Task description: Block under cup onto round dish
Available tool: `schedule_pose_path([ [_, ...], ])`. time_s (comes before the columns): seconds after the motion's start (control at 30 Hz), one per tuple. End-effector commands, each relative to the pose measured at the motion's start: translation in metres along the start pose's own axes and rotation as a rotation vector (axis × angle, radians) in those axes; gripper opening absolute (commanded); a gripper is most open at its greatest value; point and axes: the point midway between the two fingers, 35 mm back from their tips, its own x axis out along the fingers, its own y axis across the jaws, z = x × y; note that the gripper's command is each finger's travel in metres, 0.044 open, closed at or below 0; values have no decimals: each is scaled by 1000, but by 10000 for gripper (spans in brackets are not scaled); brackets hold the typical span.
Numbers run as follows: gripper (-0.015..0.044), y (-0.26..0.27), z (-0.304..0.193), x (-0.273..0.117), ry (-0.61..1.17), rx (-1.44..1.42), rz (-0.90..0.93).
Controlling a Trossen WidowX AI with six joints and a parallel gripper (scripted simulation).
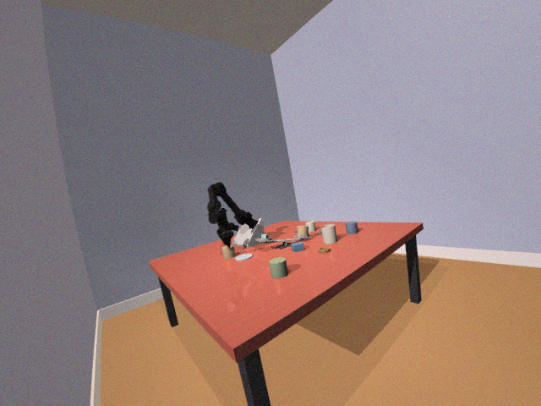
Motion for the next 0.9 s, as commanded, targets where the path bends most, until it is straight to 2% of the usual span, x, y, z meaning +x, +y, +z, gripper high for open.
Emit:
schedule_pose_path([
  [0.0, 440, 2, -1, -12, 2, -4, 3],
  [0.07, 440, 2, -1, -12, 2, -4, 3],
  [0.3, 260, -20, 13, -20, -37, 104, -42],
  [0.43, 260, -33, 28, -20, -67, 167, -29],
  [0.63, 260, -64, 80, -24, -123, 338, 19],
  [0.87, 260, -89, 139, -40, -92, 531, 57],
])
